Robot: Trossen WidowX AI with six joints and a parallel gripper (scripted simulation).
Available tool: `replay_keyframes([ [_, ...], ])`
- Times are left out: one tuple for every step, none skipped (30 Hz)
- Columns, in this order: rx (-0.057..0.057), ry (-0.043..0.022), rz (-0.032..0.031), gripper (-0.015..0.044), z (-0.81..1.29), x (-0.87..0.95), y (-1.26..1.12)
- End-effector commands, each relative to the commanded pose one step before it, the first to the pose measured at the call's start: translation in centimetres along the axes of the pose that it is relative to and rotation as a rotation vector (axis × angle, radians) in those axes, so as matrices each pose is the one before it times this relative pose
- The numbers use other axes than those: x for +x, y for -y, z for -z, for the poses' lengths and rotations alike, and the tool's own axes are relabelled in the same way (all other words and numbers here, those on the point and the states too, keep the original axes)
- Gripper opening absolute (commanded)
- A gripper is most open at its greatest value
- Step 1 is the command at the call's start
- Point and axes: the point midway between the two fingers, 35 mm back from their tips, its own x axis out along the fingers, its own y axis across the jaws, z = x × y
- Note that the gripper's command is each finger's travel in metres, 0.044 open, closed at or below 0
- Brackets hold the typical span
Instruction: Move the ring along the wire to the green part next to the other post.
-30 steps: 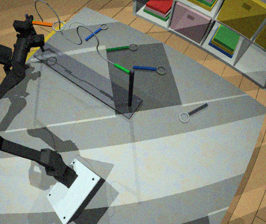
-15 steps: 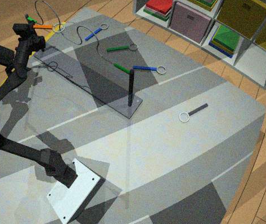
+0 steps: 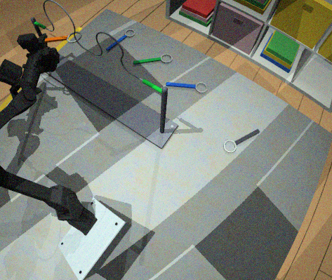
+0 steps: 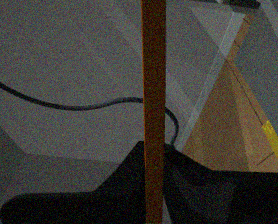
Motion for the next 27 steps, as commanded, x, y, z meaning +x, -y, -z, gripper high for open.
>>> replay_keyframes([
  [-0.0813,-0.00806,0.05572,-0.015,-0.274,-0.199,1.721],
  [-0.0187,-0.0025,0.01068,-0.015,-0.004,-0.041,0.307],
  [-0.018,-0.00241,0.0103,-0.015,-0.007,-0.041,0.295],
  [-0.0178,-0.00238,0.01018,-0.015,-0.008,-0.041,0.292],
  [-0.0182,-0.00243,0.01039,-0.015,-0.007,-0.041,0.298],
  [-0.0165,-0.0022,0.00943,-0.015,-0.004,-0.036,0.27],
  [-0.018,-0.0024,0.01028,-0.015,-0.004,-0.04,0.295],
  [-0.0126,-0.00166,0.00723,-0.015,-0.003,-0.027,0.207],
  [-0.015,-0.00195,0.00861,-0.015,-0.007,-0.034,0.246],
  [-0.0185,-0.00239,0.0106,-0.015,-0.009,-0.042,0.303],
  [-0.0199,-0.00261,0.01142,-0.015,-0.008,-0.045,0.326],
  [-0.0182,-0.00242,0.01043,-0.015,-0.005,-0.04,0.299],
  [-0.0172,-0.00229,0.00984,-0.015,-0.003,-0.037,0.282],
  [-0.0177,-0.00235,0.01014,-0.015,-0.005,-0.039,0.291],
  [-0.0193,-0.00254,0.01104,-0.015,-0.008,-0.043,0.316],
  [-0.0208,-0.00273,0.01192,-0.015,-0.008,-0.047,0.341],
  [-0.0216,-0.00283,0.01236,-0.015,-0.007,-0.048,0.355],
  [-0.0217,-0.00286,0.01247,-0.015,-0.006,-0.048,0.358],
  [-0.0217,-0.00285,0.01245,-0.015,-0.006,-0.047,0.357],
  [-0.0216,-0.00284,0.01241,-0.015,-0.008,-0.048,0.356],
  [-0.0216,-0.00284,0.01239,-0.015,-0.007,-0.048,0.356],
  [-0.0216,-0.00284,0.01239,-0.015,-0.006,-0.048,0.356],
  [-0.0216,-0.00284,0.01239,-0.015,-0.005,-0.047,0.356],
  [-0.0216,-0.00284,0.01238,-0.015,-0.005,-0.047,0.355],
  [-0.0215,-0.00283,0.01237,-0.015,-0.007,-0.048,0.355],
  [-0.0215,-0.00283,0.01236,-0.015,-0.007,-0.048,0.355],
  [-0.0215,-0.00283,0.01236,-0.015,-0.006,-0.047,0.355],
])
